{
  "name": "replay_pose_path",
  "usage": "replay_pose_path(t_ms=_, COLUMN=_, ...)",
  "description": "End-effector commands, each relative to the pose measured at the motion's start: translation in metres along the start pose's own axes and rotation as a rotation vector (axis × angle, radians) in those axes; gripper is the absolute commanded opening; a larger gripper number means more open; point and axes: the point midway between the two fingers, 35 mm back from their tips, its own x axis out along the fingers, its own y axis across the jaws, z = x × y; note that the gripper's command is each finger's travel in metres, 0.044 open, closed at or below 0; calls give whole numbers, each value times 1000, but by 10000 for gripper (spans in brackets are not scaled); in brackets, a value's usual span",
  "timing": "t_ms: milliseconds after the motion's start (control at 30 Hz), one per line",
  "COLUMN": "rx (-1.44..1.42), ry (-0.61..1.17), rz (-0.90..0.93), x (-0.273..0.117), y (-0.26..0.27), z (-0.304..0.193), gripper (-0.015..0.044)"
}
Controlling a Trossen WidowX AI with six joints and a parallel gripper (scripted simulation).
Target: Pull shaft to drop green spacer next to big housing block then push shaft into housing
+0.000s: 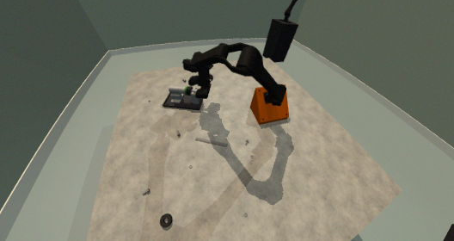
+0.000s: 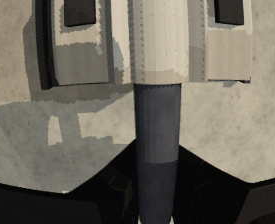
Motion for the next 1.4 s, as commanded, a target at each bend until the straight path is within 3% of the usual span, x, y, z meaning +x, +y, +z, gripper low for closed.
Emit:
replay_pose_path(t_ms=0, rx=-2, ry=3, rz=0, x=0, y=0, z=-2, gripper=0)
replay_pose_path(t_ms=1367, rx=-2, ry=3, rz=0, x=0, y=0, z=-6, gripper=0)
